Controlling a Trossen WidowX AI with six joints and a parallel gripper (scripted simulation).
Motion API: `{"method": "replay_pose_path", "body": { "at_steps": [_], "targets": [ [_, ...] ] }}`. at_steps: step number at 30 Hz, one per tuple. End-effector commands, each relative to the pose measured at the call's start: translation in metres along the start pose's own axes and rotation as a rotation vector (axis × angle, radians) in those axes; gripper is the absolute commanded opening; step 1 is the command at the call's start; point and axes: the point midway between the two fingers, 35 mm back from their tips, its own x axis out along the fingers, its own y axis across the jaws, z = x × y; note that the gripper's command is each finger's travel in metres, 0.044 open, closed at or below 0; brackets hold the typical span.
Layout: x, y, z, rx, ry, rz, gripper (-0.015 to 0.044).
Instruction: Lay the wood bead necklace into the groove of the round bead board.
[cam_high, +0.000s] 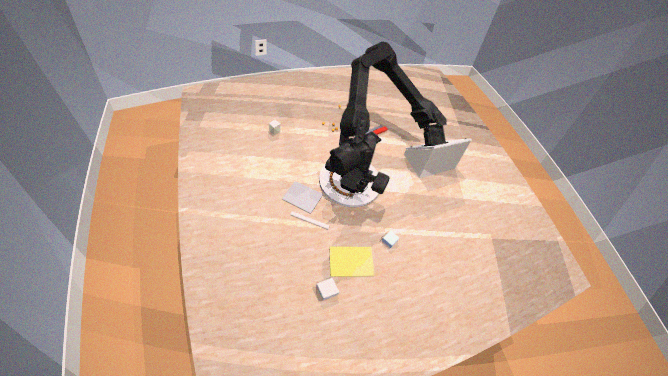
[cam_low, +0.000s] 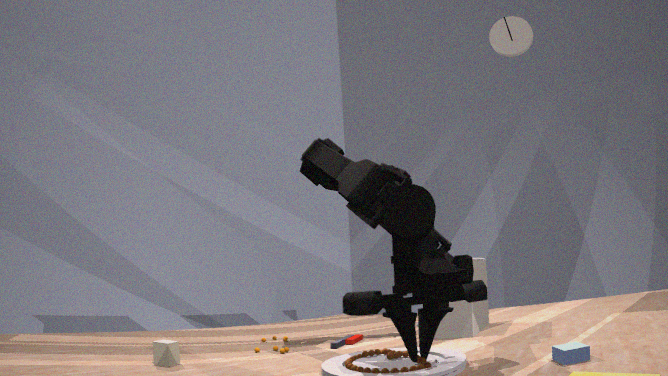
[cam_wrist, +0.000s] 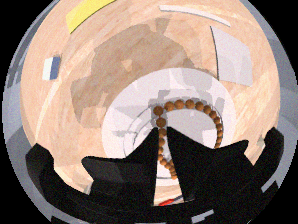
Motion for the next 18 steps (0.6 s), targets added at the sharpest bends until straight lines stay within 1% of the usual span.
{"method": "replay_pose_path", "body": {
  "at_steps": [1,15,18],
  "targets": [
    [-0.0003,-0.0002,0.0001,0.001,-0.001,0.000,0.0000],
    [-0.0060,0.0017,-0.0012,-0.008,0.005,-0.001,0.0000],
    [-0.0061,0.0080,0.0020,-0.008,0.005,-0.001,0.0000]
  ]
}}
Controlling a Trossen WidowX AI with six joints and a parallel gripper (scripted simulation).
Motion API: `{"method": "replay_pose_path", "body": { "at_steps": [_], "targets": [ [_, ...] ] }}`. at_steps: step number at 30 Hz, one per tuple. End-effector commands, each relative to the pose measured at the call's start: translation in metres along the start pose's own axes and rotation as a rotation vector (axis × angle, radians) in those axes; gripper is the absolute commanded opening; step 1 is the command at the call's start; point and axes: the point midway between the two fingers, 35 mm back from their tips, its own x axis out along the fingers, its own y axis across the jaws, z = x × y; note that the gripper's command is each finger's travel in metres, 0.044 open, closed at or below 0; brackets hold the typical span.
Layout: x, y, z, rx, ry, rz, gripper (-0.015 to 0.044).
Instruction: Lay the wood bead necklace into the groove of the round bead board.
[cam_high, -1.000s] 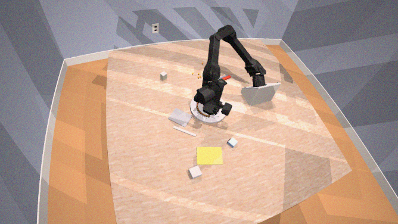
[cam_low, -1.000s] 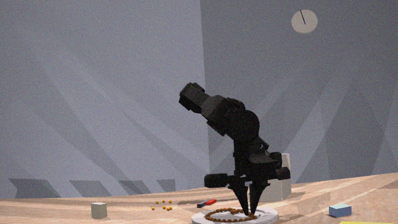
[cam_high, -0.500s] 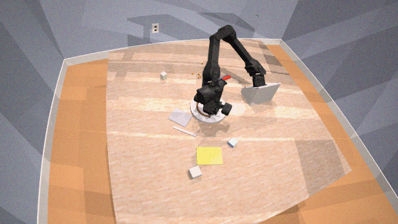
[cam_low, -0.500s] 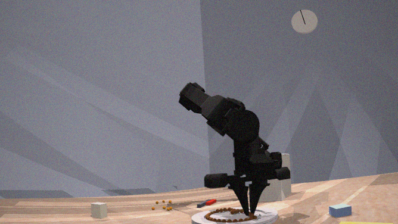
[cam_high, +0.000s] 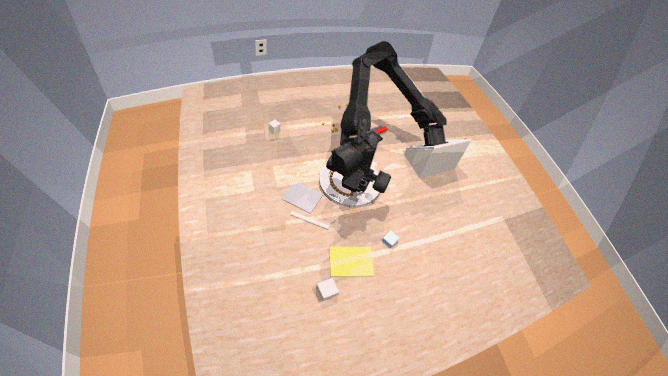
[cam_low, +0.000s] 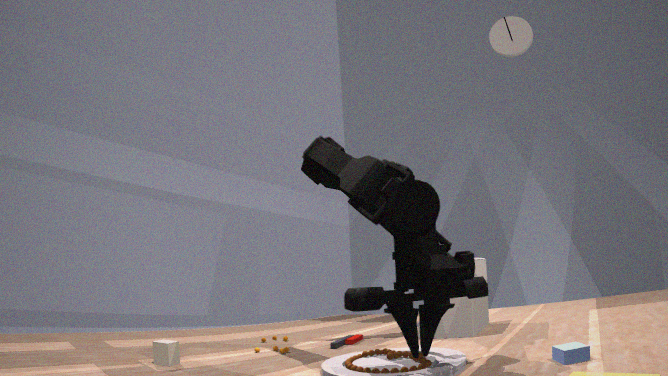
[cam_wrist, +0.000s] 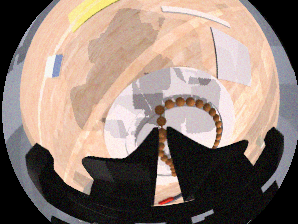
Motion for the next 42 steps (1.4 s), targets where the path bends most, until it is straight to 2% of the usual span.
{"method": "replay_pose_path", "body": {
  "at_steps": [1,21,37,38,42],
  "targets": [
    [-0.001,0.008,0.005,0.000,-0.002,0.001,0.0000],
    [0.007,0.021,0.010,0.000,-0.002,0.002,0.0000],
    [-0.001,0.021,0.010,0.001,-0.002,0.002,0.0420],
    [0.003,0.020,0.011,0.001,-0.003,0.002,0.0440],
    [-0.001,0.020,0.011,0.000,-0.002,0.002,0.0440]
  ]
}}
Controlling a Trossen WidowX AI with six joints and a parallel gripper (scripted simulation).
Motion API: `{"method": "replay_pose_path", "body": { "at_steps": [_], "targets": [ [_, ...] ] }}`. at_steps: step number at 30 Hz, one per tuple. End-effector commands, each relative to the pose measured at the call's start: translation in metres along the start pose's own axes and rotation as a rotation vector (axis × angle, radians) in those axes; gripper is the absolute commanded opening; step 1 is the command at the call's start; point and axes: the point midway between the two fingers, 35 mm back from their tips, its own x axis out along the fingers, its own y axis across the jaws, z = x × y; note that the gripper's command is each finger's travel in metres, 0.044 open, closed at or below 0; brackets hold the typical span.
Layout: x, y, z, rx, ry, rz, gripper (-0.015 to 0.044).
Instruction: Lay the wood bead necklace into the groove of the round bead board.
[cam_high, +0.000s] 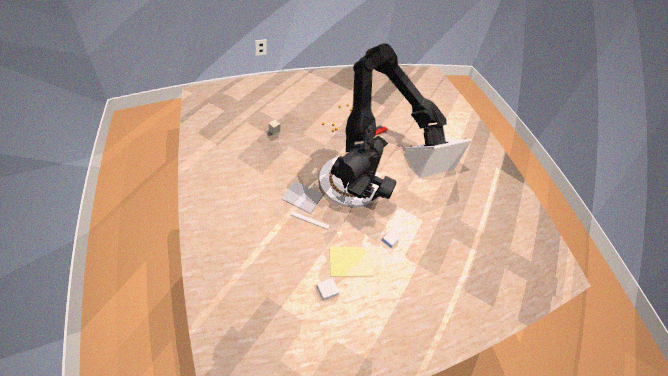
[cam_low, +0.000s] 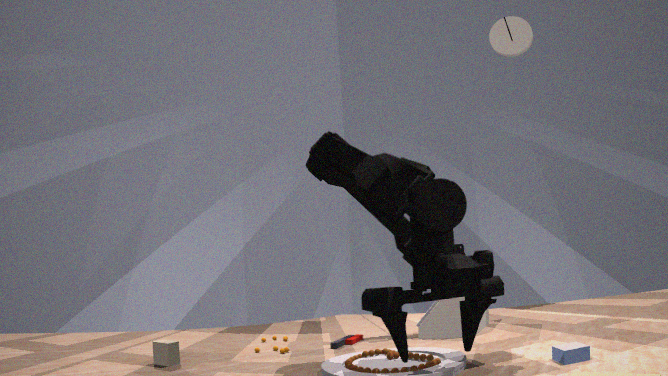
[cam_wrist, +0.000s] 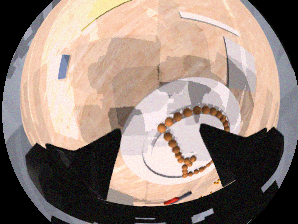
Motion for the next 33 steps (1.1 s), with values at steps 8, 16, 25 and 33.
{"method": "replay_pose_path", "body": {
  "at_steps": [8,16,25,33],
  "targets": [
    [-0.003,-0.001,0.001,0.005,-0.003,0.000,0.0440],
    [-0.003,-0.001,0.001,0.005,-0.003,0.000,0.0440],
    [-0.035,-0.007,-0.010,-0.574,-0.003,0.000,0.0204],
    [-0.031,-0.007,-0.009,-0.574,-0.003,0.000,0.0120]
  ]
}}
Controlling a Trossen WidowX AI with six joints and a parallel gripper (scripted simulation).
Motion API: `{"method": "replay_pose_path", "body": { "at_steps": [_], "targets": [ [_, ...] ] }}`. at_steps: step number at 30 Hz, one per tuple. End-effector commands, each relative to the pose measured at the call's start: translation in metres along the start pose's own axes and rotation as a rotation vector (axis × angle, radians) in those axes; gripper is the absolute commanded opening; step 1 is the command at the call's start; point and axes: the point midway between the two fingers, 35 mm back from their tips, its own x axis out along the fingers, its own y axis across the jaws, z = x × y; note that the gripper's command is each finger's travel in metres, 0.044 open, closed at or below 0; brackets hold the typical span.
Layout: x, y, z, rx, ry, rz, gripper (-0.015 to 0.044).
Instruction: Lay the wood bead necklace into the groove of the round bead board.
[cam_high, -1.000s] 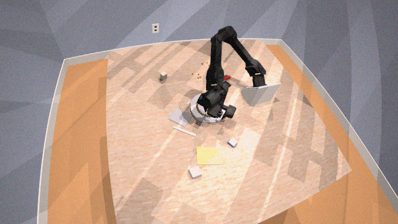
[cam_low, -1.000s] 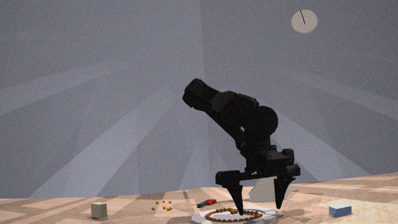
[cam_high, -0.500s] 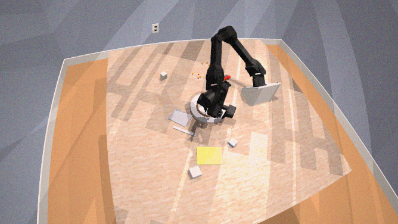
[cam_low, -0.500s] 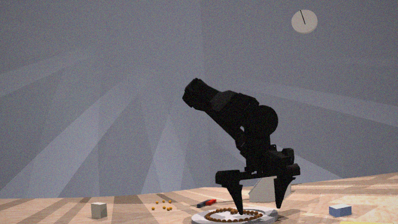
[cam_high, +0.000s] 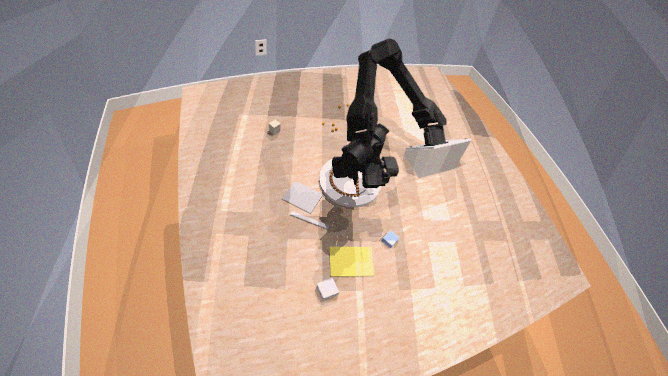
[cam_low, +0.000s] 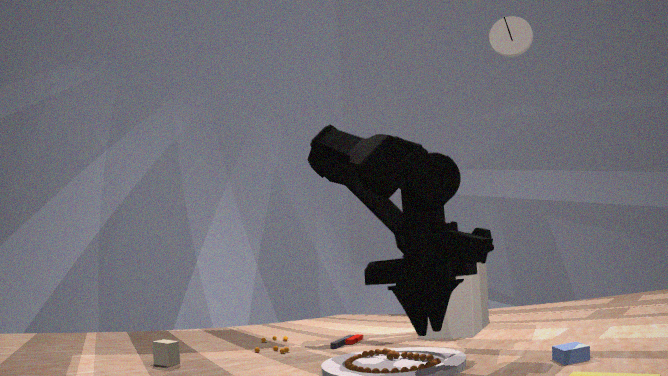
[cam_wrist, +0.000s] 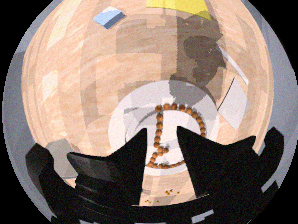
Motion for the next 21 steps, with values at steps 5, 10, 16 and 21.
{"method": "replay_pose_path", "body": {
  "at_steps": [5,10,16,21],
  "targets": [
    [0.014,-0.001,0.000,-0.011,-0.004,0.000,0.0120],
    [0.008,-0.004,0.002,0.000,-0.013,-0.008,0.0120],
    [0.018,-0.003,0.001,-0.004,-0.010,-0.006,0.0120],
    [0.026,-0.003,0.001,-0.007,-0.007,-0.004,0.0120]
  ]
}}
